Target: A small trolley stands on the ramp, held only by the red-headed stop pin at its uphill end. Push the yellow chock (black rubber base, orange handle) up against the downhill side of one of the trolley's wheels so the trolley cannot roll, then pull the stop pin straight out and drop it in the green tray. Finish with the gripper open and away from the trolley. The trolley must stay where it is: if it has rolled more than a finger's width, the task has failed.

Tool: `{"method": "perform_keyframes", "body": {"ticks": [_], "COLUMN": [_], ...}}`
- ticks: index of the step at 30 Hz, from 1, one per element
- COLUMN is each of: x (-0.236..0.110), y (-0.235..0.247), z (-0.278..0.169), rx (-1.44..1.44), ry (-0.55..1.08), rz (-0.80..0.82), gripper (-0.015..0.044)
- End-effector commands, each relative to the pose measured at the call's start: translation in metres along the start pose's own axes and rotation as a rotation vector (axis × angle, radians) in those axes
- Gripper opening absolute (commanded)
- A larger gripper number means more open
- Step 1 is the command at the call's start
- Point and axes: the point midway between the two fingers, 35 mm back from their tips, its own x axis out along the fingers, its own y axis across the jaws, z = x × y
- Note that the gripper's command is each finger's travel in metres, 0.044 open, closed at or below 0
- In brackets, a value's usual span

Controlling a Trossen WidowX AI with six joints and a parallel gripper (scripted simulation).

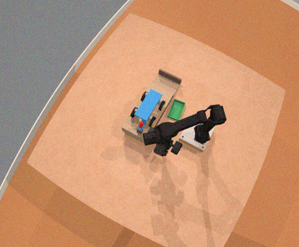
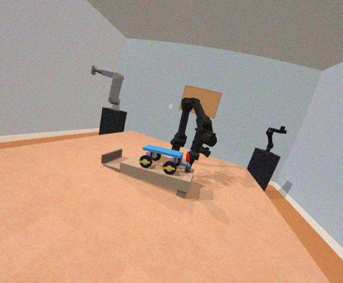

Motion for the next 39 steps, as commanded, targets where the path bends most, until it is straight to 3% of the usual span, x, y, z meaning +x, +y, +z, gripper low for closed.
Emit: {"method": "perform_keyframes", "body": {"ticks": [1, 28, 39], "x": [-0.014, -0.104, -0.108], "y": [-0.001, -0.004, -0.004], "z": [0.001, 0.004, 0.004], "rx": [-0.005, -0.005, 0.07], "ry": [-0.008, -0.008, -0.009], "rz": [-0.007, -0.007, -0.007], "gripper": [0.0, 0.0, 0.0]}}
